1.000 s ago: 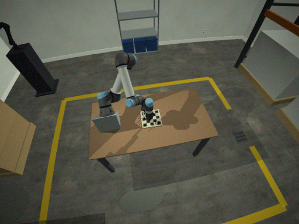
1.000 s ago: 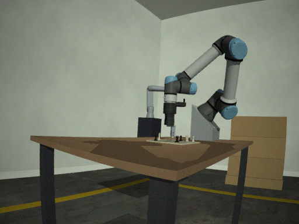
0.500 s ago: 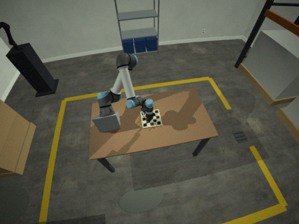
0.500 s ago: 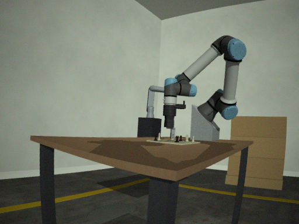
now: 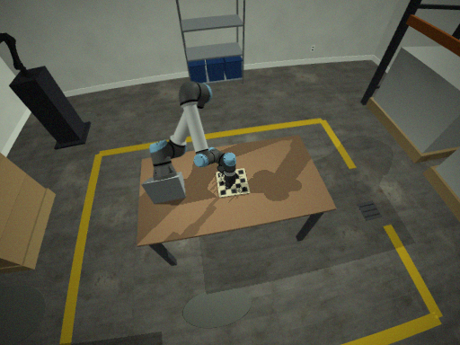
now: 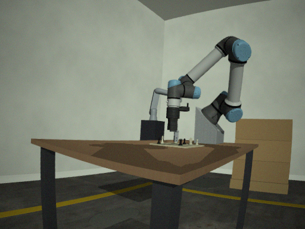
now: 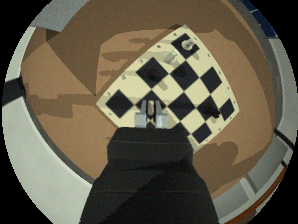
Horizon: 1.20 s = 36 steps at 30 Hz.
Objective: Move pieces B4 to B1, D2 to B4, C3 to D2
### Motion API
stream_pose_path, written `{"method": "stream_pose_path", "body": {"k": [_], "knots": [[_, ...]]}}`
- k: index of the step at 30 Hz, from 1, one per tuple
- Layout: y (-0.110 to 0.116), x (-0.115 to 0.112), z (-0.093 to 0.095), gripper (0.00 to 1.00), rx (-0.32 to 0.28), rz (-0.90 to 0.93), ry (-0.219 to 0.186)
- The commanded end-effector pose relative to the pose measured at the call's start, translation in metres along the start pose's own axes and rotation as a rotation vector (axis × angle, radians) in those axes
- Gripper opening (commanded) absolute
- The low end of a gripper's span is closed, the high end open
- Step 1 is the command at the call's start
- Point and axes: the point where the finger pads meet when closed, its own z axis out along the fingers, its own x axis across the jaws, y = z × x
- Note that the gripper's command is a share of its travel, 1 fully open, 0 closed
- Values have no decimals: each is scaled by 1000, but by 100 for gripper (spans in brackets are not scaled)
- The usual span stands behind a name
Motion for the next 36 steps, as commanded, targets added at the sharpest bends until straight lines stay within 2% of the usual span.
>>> {"method": "stream_pose_path", "body": {"k": [1, 36], "knots": [[0, 0, 0, 0, -1, 0, 0], [0, 0, 3, 0, -1, 0, 0]]}}
